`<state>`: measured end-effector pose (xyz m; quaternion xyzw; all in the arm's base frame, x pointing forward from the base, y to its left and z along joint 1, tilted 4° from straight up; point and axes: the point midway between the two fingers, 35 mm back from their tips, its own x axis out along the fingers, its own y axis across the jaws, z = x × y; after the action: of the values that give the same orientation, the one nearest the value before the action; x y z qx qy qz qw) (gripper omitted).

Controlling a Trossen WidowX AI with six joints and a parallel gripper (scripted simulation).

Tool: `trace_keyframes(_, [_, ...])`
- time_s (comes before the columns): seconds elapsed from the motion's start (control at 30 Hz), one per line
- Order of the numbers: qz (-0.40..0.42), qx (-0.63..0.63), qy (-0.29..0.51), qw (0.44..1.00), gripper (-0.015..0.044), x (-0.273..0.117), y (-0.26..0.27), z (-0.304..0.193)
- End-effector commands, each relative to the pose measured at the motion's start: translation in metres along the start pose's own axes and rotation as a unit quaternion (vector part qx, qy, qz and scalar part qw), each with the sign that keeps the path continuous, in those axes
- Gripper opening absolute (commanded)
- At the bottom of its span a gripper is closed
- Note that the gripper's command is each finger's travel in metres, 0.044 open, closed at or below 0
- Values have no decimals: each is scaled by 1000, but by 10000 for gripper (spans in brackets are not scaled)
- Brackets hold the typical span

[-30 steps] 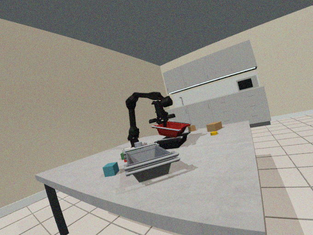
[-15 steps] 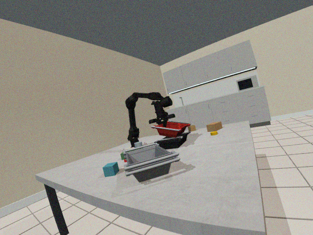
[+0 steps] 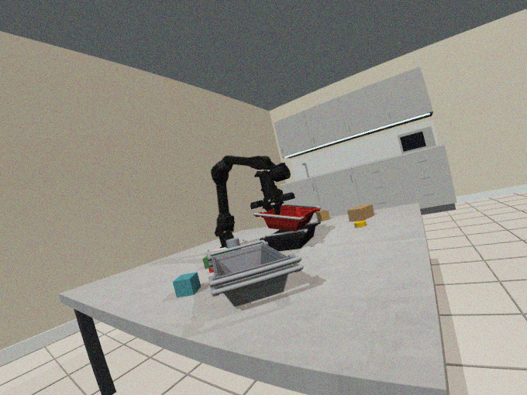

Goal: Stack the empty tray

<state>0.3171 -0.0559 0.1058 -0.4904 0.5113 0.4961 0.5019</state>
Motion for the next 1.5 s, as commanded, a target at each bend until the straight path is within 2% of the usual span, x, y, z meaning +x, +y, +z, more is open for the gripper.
trace_keyframes(0.0, [13, 2, 0, 1000, 0, 5, 5, 0])
trace_keyframes(1.47, [1, 0, 0, 1000, 0, 1, 1, 0])
